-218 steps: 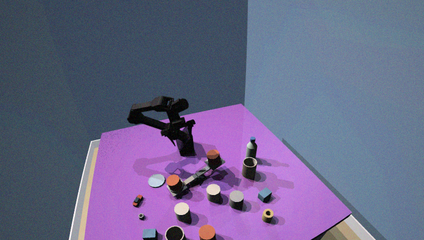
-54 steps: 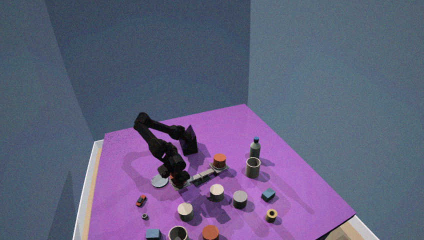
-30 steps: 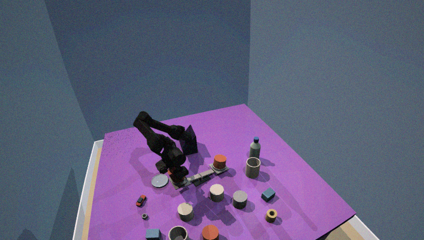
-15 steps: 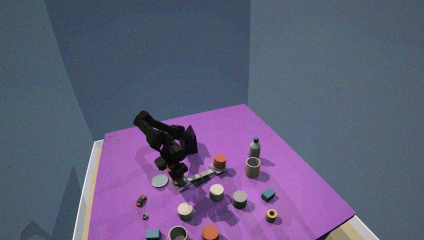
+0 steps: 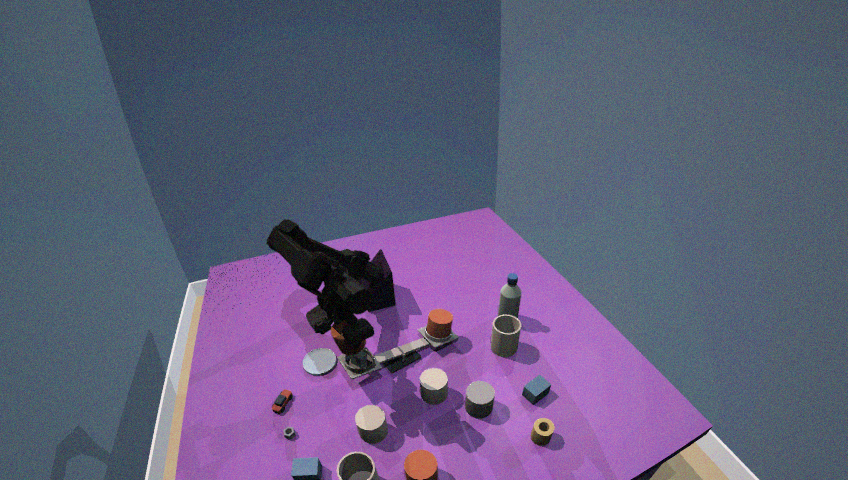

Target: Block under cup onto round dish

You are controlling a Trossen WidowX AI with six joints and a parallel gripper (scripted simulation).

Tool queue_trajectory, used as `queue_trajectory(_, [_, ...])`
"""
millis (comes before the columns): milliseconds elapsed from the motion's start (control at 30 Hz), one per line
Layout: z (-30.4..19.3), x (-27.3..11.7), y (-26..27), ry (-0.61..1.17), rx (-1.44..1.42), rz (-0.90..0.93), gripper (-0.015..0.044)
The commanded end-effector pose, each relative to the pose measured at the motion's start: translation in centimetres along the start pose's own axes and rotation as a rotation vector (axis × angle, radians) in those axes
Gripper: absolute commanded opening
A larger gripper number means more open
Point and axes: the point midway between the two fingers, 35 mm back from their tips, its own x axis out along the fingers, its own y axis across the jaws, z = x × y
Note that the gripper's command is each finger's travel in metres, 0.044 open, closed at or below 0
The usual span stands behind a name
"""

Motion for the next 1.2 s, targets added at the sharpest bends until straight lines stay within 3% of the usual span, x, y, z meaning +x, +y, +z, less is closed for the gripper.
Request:
queue_trajectory(0, [0.00, -0.97, 0.03, 0.003, 0.004, 0.011, 0.0000])
queue_trajectory(1167, [0.02, -0.57, -0.09, -0.003, -0.001, 0.002, 0.0000])
